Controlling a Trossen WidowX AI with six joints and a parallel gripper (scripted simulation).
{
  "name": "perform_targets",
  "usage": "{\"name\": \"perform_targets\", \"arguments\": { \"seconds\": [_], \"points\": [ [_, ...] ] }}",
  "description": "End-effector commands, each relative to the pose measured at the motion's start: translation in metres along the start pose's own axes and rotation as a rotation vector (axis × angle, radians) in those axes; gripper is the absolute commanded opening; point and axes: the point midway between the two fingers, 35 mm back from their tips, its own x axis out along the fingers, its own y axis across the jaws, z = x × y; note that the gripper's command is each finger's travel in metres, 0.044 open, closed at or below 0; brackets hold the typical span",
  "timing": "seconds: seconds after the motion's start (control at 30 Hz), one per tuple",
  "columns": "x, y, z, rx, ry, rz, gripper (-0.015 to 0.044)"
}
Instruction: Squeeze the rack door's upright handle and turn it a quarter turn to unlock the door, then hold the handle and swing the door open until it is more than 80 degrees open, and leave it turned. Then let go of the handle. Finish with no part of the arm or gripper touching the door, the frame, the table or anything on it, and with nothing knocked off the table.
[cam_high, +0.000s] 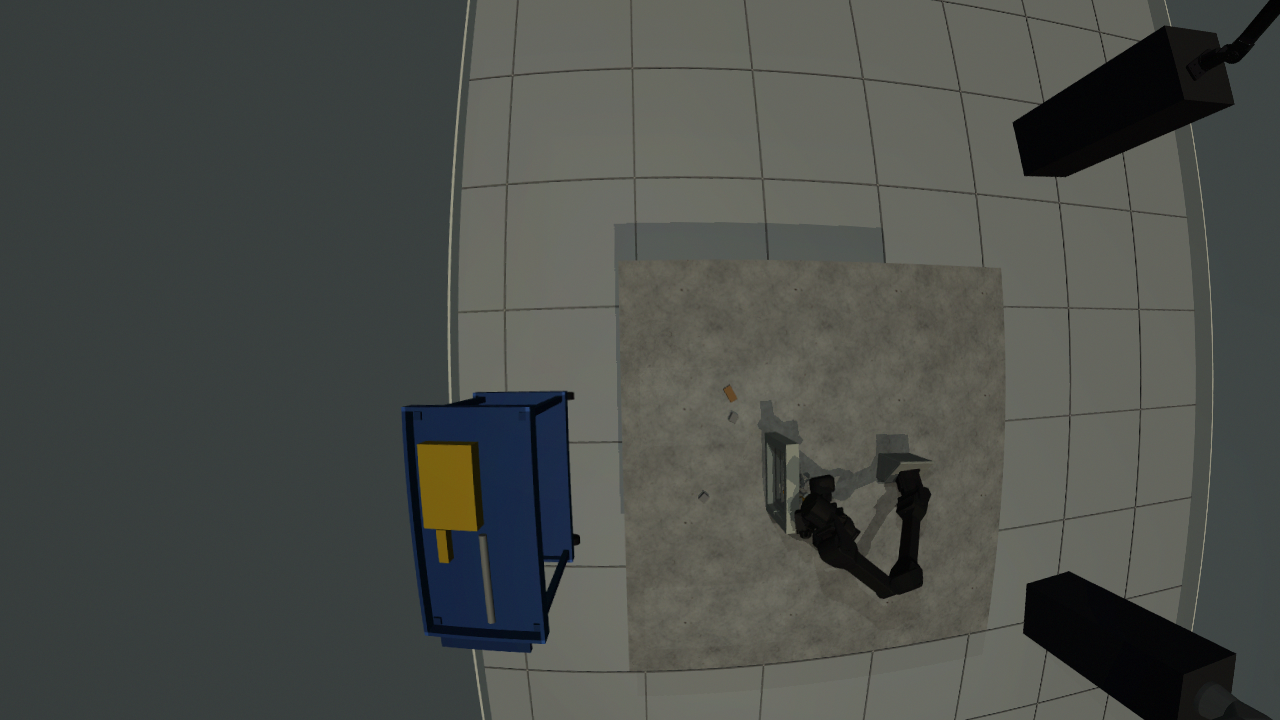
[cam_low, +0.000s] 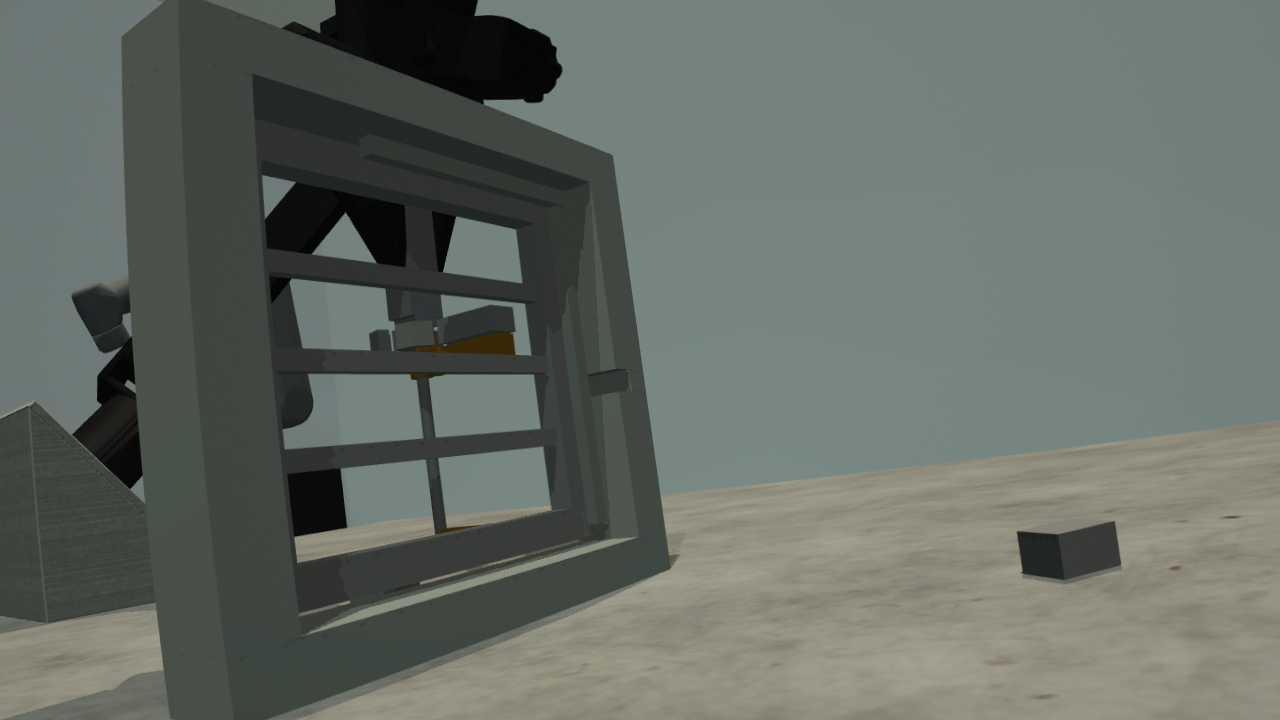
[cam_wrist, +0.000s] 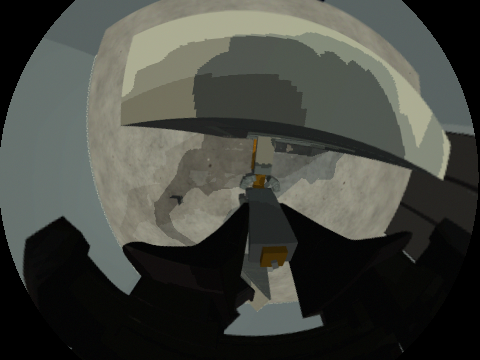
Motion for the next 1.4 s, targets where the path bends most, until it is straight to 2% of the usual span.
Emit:
{"name": "perform_targets", "arguments": {
  "seconds": [0.0, 1.1, 1.37],
  "points": [
    [0.0026, 0.0000, -0.0009, -0.149, 0.007, 0.007, 0.0016],
    [0.0027, 0.0000, -0.0010, -1.774, -0.001, 0.012, 0.0016],
    [0.0027, 0.0001, -0.0010, -1.847, -0.001, 0.012, 0.0016]
  ]
}}
